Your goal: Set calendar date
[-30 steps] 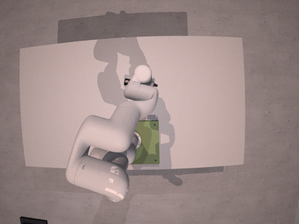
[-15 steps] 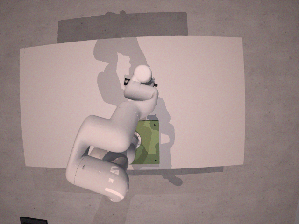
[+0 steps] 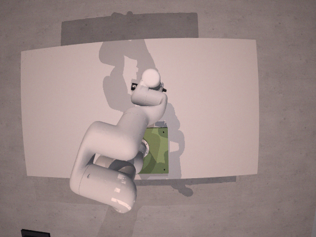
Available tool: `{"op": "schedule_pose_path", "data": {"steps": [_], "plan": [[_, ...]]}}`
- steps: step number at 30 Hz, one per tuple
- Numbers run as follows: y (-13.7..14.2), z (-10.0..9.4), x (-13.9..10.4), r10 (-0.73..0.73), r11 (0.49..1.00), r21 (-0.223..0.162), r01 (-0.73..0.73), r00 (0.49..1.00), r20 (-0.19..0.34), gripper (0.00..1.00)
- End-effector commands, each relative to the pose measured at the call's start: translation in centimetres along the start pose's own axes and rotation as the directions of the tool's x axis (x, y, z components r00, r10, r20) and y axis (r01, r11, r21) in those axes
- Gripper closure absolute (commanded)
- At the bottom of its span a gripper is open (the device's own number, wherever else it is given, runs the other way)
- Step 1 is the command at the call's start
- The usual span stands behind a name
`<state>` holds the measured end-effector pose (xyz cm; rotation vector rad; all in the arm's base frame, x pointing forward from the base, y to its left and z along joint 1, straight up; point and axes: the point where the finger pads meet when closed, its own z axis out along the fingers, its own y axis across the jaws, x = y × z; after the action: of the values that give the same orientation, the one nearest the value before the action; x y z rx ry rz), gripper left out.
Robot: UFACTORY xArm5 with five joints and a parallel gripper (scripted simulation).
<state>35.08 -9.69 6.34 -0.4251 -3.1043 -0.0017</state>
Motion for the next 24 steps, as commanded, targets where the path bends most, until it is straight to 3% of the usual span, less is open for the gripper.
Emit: {"op": "schedule_pose_path", "data": {"steps": [1, 24], "plan": [[0.0, 0.2, -0.1, 0.0, 1.0, 0.0, 0.0, 1.0, 0.003, 0.51], [-0.1, 3.0, -0.1, 0.0, 1.0, 0.0, 0.0, 1.0, 0.003, 0.51]]}}
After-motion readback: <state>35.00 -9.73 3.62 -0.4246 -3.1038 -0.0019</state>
